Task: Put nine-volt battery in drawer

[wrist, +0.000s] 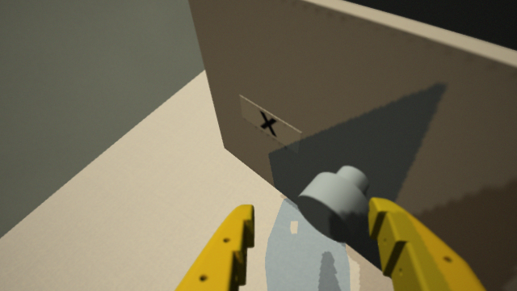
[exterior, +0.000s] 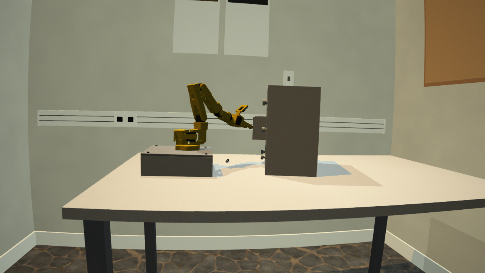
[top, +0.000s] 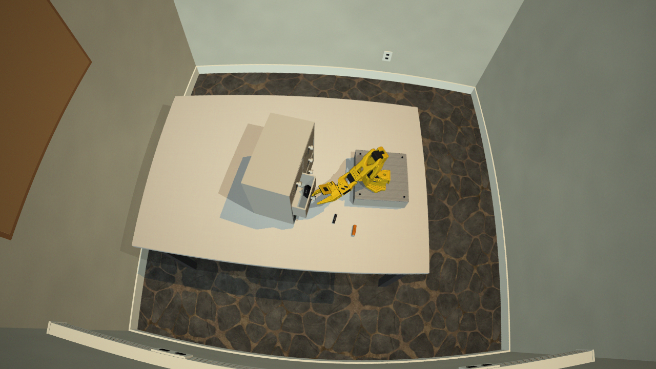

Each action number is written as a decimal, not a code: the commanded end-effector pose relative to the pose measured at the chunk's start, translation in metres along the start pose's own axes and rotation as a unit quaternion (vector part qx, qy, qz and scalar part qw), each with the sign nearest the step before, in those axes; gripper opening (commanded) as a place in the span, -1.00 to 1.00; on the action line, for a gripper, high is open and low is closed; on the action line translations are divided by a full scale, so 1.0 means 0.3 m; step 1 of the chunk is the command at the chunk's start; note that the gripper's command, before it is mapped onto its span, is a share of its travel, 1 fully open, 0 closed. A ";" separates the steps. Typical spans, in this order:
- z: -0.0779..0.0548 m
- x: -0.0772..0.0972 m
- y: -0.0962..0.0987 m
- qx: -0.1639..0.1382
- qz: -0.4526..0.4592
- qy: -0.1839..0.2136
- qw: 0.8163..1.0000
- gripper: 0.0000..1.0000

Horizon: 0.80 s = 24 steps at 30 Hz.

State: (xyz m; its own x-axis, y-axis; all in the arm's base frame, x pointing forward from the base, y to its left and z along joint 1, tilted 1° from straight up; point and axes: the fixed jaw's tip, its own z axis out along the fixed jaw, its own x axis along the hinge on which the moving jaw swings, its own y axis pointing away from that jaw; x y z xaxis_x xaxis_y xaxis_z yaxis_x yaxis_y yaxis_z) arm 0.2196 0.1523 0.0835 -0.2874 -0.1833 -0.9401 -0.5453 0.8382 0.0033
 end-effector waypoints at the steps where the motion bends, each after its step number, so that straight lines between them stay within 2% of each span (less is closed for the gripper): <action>1: 0.007 -0.011 -0.015 0.008 0.007 -0.005 1.000 -0.57; 12: 0.007 -0.011 -0.015 0.008 0.007 -0.005 1.000 -0.57; 24: 0.025 -0.017 -0.043 0.022 0.012 -0.005 1.000 -0.57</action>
State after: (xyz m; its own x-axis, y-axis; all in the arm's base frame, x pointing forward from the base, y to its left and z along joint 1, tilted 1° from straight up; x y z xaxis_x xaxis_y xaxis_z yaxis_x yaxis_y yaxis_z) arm 0.2272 0.1499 0.0836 -0.2920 -0.1770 -0.9399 -0.5261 0.8504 0.0033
